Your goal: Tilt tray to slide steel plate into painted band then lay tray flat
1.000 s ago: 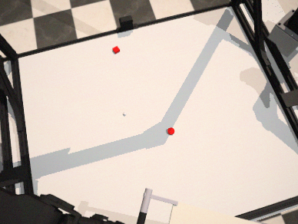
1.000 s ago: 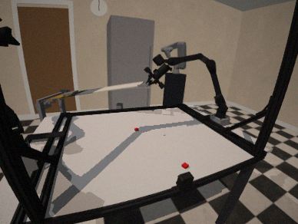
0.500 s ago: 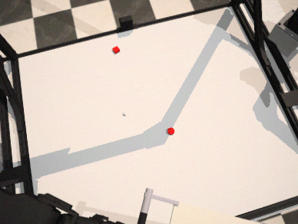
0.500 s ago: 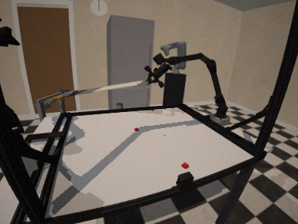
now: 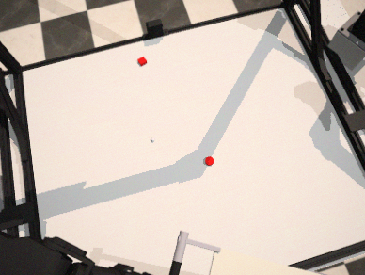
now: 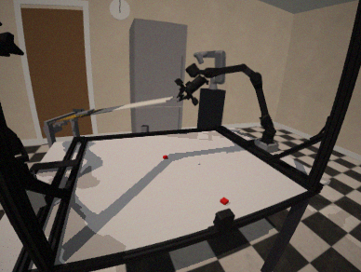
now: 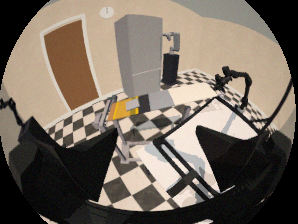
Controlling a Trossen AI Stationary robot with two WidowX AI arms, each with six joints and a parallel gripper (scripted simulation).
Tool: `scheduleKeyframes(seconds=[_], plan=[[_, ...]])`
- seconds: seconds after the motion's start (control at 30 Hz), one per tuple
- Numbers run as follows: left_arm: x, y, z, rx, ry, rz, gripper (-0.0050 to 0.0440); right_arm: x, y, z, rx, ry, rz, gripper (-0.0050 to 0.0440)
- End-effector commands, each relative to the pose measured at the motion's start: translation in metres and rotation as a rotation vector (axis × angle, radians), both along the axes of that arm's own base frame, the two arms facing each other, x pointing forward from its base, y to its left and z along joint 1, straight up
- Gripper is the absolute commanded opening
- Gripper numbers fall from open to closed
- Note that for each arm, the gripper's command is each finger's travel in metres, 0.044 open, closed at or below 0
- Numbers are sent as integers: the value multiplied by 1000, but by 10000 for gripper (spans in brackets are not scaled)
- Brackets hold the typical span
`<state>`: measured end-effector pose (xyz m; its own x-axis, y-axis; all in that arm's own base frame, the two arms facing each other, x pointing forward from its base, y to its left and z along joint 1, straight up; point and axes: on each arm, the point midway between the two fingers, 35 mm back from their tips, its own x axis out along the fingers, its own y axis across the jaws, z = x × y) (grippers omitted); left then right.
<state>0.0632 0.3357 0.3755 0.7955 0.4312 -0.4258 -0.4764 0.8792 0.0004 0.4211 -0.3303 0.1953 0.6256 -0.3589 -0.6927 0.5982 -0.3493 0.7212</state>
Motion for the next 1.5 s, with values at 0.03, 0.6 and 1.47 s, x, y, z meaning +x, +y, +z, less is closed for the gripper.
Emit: scheduleKeyframes(seconds=[0.03,0.6,1.47], plan=[[1,0,0,0,-2,-2,440,5,-4,30,-41,-63,-5,0],[1,0,0,0,-2,-2,440,7,-5,42,-57,-91,-5,0],[1,0,0,0,-2,-2,440,9,-6,48,-79,-129,-5,0]])
